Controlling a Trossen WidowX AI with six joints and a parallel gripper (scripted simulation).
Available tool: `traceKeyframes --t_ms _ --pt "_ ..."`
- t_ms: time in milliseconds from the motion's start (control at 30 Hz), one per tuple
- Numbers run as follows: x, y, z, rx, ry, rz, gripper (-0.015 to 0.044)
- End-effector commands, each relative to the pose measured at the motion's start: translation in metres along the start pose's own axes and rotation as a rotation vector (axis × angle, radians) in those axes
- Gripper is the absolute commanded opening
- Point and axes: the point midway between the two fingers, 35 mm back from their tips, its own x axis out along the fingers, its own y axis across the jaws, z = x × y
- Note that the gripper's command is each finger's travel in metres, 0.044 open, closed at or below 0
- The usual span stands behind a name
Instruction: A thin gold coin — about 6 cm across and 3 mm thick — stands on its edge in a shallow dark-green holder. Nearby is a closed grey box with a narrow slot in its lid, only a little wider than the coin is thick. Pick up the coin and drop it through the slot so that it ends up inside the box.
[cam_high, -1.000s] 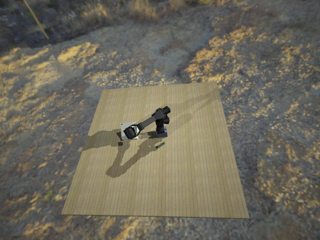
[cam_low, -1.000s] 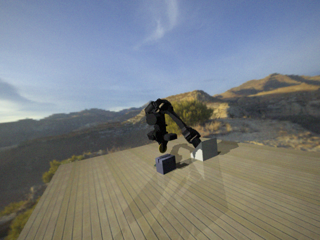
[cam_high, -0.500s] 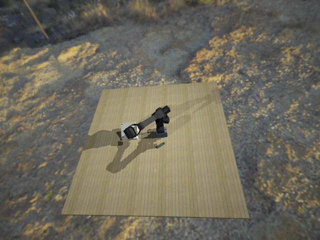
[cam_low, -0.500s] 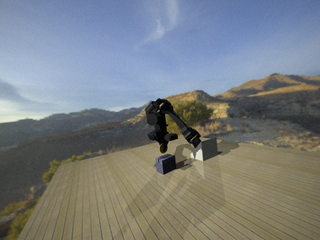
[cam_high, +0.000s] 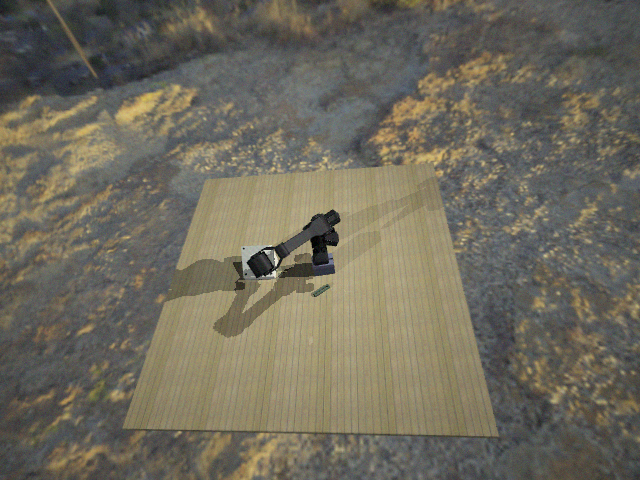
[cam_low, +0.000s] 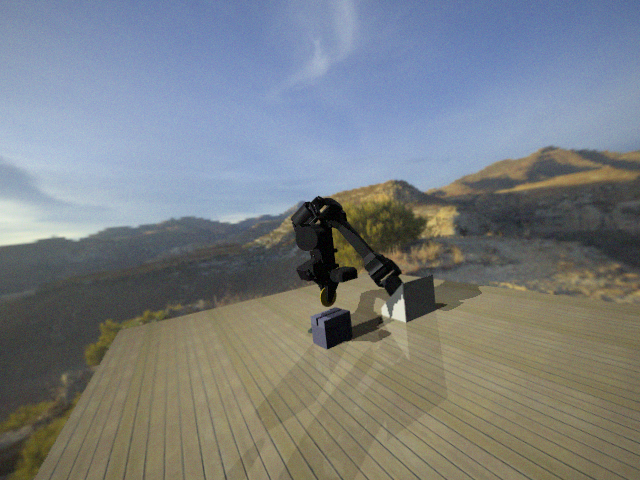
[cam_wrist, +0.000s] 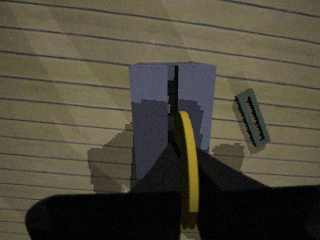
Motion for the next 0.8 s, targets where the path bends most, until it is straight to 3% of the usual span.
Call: traceKeyframes --t_ms 0,767 --pt "0.0 -0.001 0.0 0.001 0.0 0.001 0.0" --pt "0.011 -0.001 0.001 -0.006 0.0 0.0 0.0"
